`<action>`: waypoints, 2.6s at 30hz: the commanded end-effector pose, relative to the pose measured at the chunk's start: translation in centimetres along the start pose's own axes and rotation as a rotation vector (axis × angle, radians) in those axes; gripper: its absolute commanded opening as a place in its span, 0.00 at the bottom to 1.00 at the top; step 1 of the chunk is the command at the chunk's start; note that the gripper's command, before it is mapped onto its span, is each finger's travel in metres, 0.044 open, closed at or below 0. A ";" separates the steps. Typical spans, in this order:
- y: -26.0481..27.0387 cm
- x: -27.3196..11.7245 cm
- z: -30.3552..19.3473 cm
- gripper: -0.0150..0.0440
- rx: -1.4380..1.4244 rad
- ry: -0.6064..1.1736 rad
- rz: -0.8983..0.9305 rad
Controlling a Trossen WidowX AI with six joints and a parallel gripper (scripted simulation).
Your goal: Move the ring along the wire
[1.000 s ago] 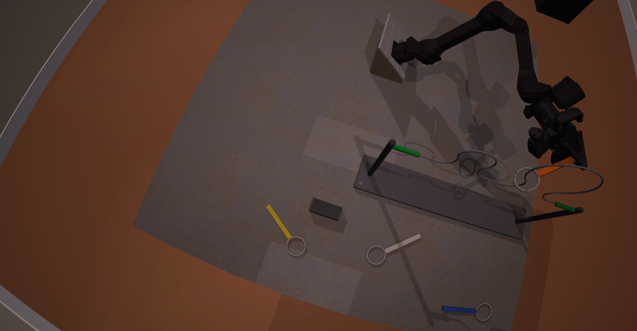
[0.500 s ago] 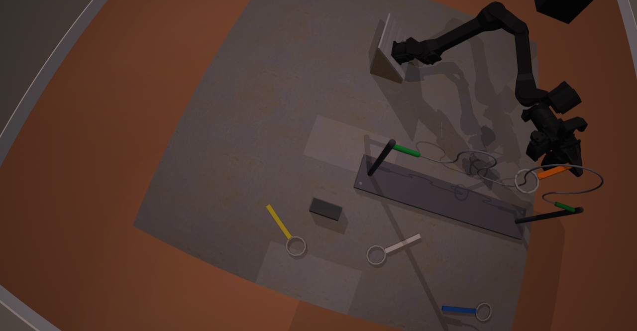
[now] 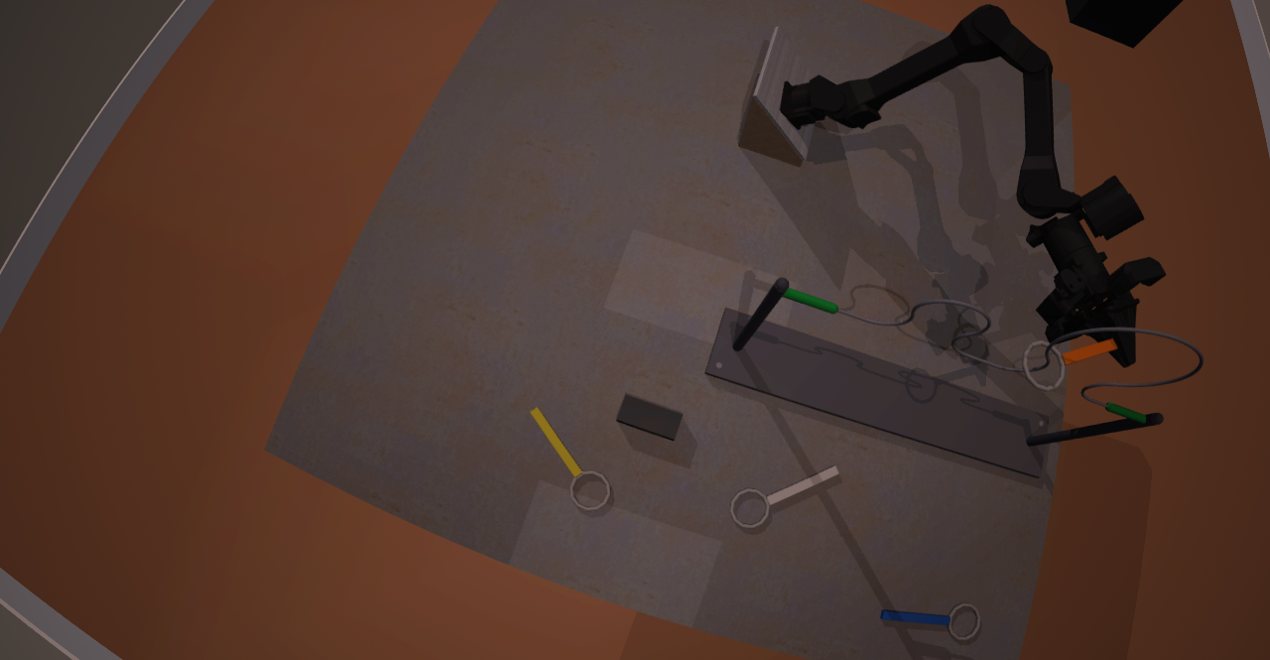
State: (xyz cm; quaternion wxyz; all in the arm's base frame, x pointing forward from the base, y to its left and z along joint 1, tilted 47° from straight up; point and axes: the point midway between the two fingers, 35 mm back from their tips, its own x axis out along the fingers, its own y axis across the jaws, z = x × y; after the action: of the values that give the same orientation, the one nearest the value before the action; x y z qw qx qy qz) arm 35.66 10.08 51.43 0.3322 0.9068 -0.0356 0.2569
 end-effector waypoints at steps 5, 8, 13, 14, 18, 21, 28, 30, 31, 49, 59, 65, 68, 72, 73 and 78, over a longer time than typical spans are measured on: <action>-3.1 -0.5 0.4 0.00 -0.162 0.021 -0.102; -4.1 -0.8 0.6 0.00 -0.226 0.030 -0.140; -5.8 -1.3 1.1 0.00 -0.333 0.045 -0.202; -6.2 -1.4 1.2 0.00 -0.355 0.048 -0.215; -7.5 -1.9 1.8 0.00 -0.441 0.060 -0.265; -8.4 -2.4 2.3 0.00 -0.505 0.069 -0.302; -10.3 -3.4 3.8 0.00 -0.655 0.089 -0.390; -10.8 -3.8 4.2 0.00 -0.698 0.095 -0.415; -11.0 -4.0 4.5 0.00 -0.720 0.098 -0.428; -13.8 -7.2 9.4 0.00 -1.087 0.147 -0.642; -14.2 -8.7 11.9 0.00 -1.244 0.168 -0.733; -14.2 -9.5 13.3 0.00 -1.316 0.177 -0.775; -14.1 -9.8 13.8 0.00 -1.337 0.180 -0.787; -14.1 -10.1 14.4 0.00 -1.359 0.182 -0.800; -14.1 -10.2 14.5 0.00 -1.364 0.183 -0.802; -14.0 -10.5 15.1 0.00 -1.380 0.185 -0.812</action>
State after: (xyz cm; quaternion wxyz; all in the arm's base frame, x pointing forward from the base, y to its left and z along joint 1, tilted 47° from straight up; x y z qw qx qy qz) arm 36.68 10.82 28.59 0.8838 0.4203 0.1728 0.1114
